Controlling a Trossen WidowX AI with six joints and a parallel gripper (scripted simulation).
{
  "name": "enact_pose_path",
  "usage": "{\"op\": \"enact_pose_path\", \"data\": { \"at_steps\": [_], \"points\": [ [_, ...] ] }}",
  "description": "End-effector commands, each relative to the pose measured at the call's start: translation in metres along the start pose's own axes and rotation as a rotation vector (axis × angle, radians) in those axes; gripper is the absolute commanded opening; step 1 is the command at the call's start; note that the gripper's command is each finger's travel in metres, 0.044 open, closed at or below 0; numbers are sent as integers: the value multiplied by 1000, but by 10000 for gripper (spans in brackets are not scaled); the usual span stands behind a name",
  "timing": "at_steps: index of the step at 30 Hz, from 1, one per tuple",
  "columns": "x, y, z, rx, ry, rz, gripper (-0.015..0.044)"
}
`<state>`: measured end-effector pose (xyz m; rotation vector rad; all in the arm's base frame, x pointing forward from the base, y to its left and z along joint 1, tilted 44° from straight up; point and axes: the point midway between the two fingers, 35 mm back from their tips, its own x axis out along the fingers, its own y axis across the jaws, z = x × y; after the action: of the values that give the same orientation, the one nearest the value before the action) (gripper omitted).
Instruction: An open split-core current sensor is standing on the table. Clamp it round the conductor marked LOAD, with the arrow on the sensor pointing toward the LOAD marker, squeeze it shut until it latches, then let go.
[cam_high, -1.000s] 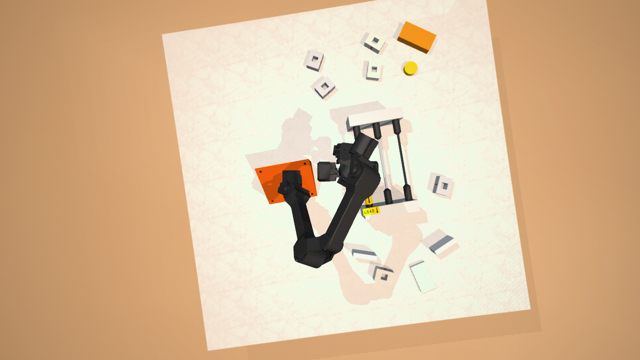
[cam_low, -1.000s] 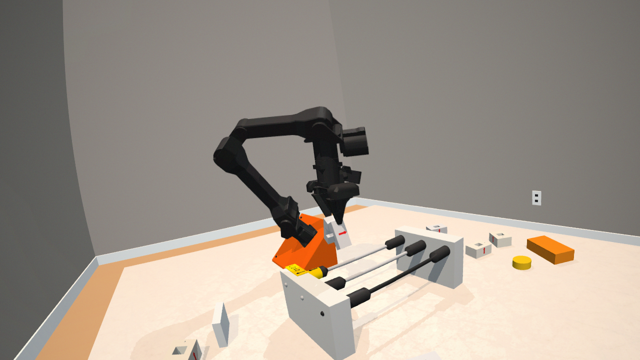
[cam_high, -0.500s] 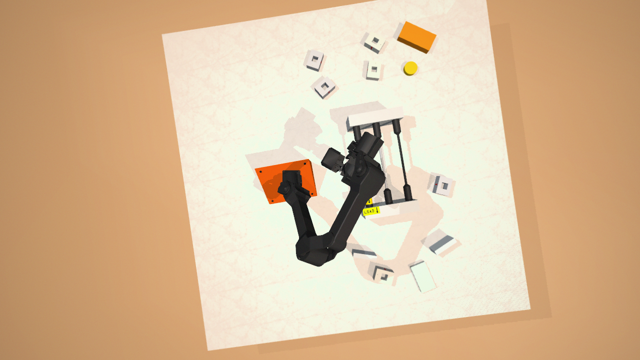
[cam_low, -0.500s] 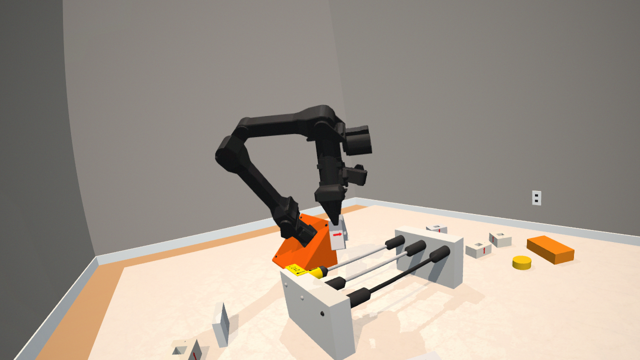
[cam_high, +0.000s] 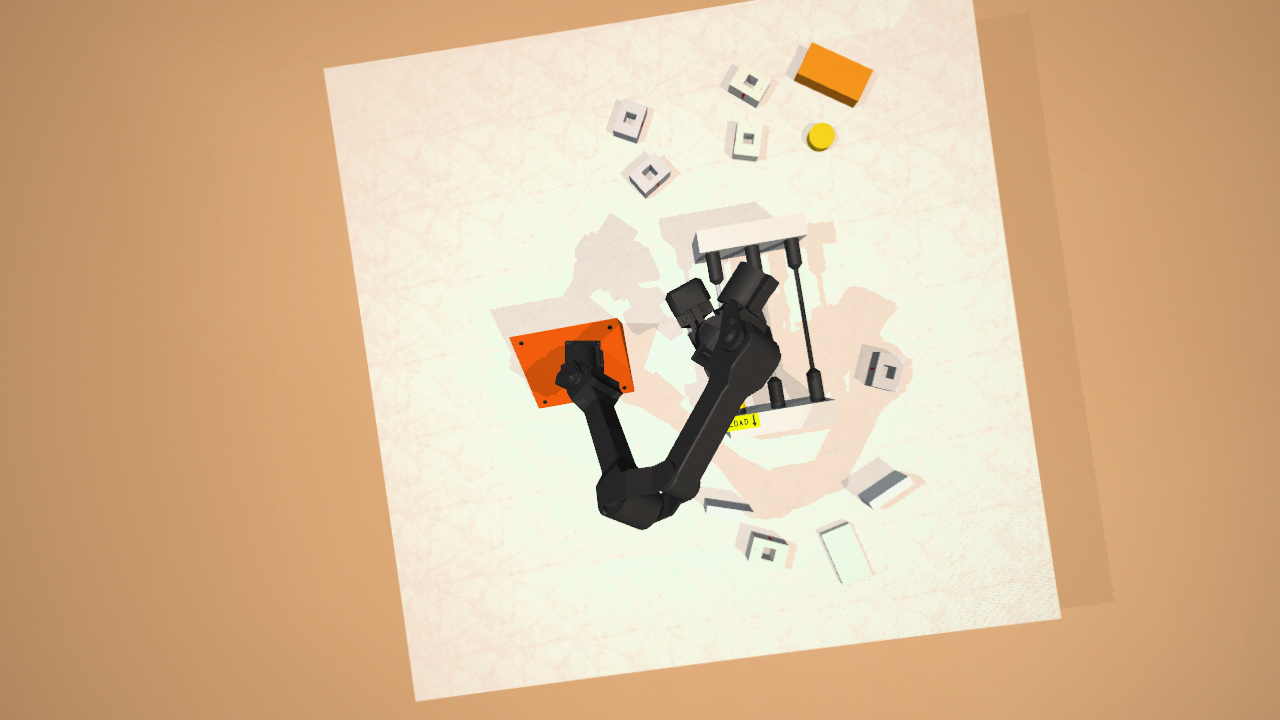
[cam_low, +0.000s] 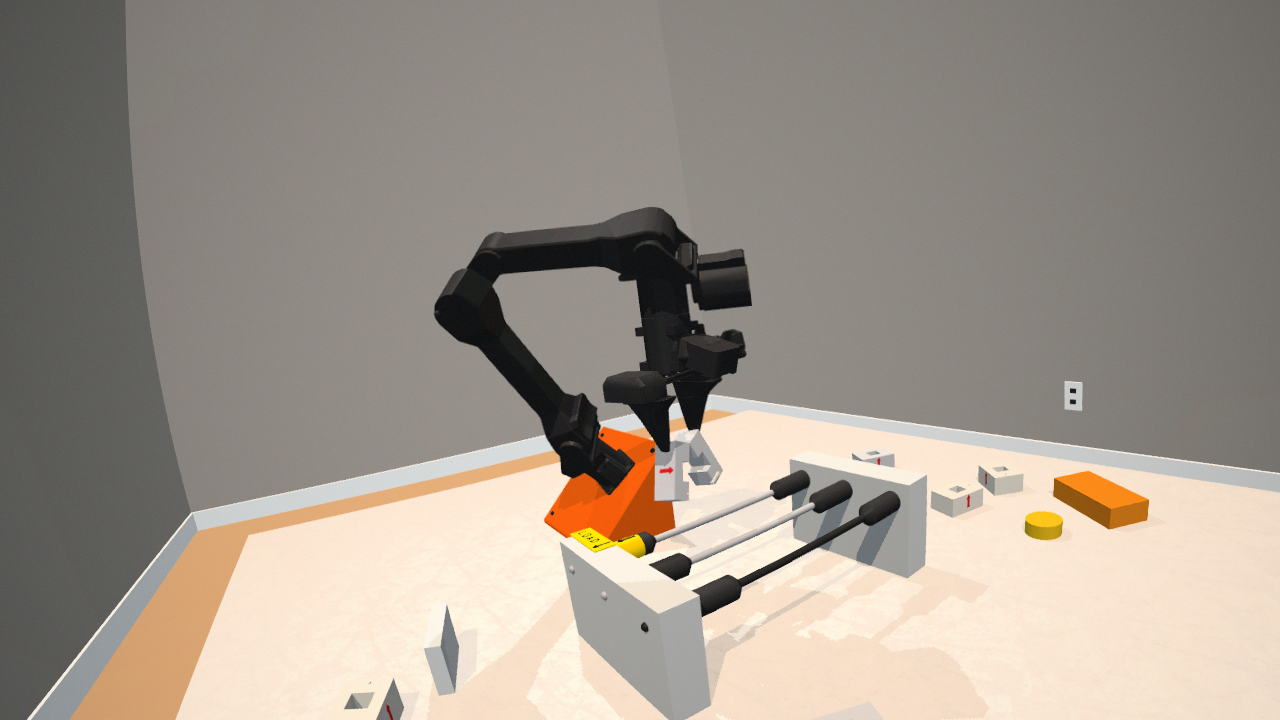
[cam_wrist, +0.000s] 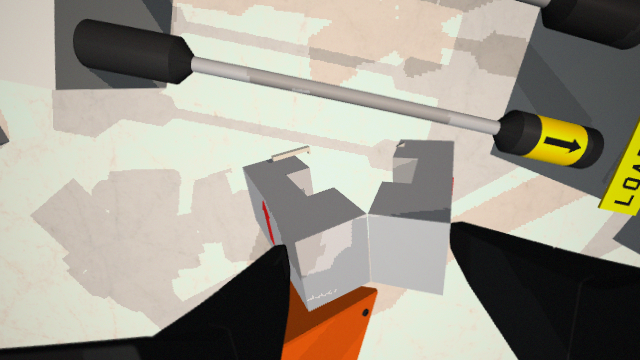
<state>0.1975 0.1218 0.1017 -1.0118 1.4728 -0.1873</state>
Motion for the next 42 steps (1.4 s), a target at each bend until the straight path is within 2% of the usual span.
{"op": "enact_pose_path", "data": {
  "at_steps": [1,42],
  "points": [
    [-1,-2,7,169,-6,-1,0],
    [0,-13,40,1669,-8,3,0]
  ]
}}
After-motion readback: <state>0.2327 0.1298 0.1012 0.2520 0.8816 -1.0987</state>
